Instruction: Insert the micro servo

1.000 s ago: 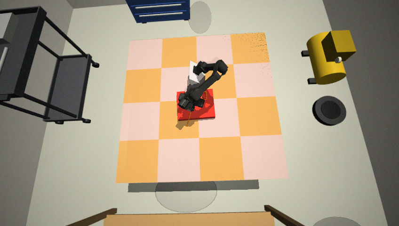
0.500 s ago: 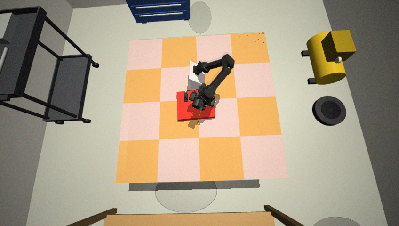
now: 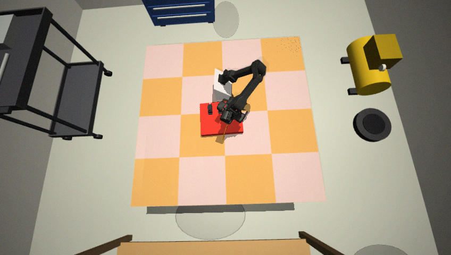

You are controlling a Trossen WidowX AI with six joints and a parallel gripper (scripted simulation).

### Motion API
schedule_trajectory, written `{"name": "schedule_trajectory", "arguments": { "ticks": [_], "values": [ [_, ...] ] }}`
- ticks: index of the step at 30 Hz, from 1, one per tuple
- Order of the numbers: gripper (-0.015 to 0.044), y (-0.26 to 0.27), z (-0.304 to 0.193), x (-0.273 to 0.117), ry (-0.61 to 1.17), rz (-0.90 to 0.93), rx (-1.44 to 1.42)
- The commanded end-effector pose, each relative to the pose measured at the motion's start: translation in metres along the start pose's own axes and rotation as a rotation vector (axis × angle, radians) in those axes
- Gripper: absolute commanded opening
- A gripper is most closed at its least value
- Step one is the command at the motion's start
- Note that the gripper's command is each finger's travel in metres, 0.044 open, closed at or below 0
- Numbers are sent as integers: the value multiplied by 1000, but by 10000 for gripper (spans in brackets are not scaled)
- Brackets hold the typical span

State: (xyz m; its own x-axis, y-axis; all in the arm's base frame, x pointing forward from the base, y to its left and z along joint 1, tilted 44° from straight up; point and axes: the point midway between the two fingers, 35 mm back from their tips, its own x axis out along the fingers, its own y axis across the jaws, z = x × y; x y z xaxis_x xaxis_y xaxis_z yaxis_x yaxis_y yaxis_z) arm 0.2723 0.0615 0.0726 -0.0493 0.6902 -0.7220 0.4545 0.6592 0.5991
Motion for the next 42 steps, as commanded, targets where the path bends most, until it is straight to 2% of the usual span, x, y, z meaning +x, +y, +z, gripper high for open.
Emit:
{"name": "schedule_trajectory", "arguments": {
  "ticks": [1,42],
  "values": [
    [0,0,-1,0,2,2,123],
    [0,0,-1,0,4,0,1536]
  ]
}}
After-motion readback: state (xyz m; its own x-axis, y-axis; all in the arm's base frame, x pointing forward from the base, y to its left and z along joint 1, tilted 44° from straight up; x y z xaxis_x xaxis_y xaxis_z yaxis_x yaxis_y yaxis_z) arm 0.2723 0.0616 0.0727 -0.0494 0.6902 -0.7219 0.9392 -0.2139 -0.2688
